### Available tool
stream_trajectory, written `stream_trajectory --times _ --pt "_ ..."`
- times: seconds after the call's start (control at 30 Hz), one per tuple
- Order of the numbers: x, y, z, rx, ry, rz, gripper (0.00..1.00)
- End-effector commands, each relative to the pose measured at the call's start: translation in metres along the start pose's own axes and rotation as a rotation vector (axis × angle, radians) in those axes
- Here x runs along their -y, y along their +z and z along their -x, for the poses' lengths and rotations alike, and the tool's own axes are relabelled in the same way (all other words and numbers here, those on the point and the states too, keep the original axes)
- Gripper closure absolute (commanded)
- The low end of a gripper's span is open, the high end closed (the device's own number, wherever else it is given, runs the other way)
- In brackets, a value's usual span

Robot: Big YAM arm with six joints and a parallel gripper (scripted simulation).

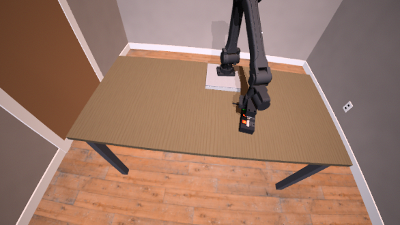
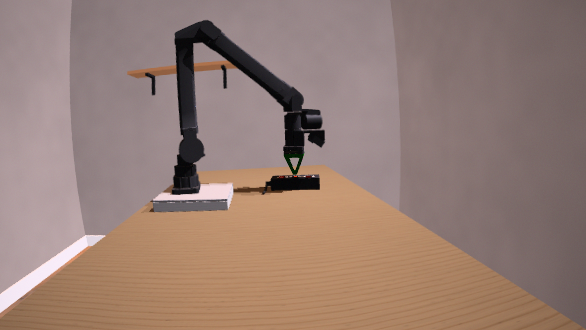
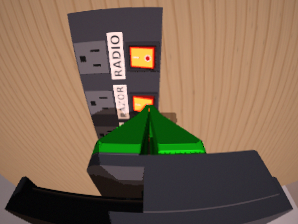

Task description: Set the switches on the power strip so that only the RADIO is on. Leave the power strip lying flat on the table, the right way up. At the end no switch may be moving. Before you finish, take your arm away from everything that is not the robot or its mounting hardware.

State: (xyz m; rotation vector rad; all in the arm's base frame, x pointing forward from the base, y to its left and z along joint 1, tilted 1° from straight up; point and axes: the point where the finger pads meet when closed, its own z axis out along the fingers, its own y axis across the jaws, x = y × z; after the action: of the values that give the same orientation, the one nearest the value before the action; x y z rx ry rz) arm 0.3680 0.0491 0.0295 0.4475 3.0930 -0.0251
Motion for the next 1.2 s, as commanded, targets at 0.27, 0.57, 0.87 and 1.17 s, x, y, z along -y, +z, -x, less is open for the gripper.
stream_trajectory --times 0.27,0.57,0.87,1.17 --pt "-0.003 -0.007 0.013 0.033 0.001 0.016 1.0" --pt "-0.003 -0.007 0.013 0.033 0.001 0.016 1.0" --pt "-0.003 -0.007 0.013 0.033 0.001 0.016 1.0" --pt "-0.003 -0.01 0.004 0.038 0.001 0.019 1.0"
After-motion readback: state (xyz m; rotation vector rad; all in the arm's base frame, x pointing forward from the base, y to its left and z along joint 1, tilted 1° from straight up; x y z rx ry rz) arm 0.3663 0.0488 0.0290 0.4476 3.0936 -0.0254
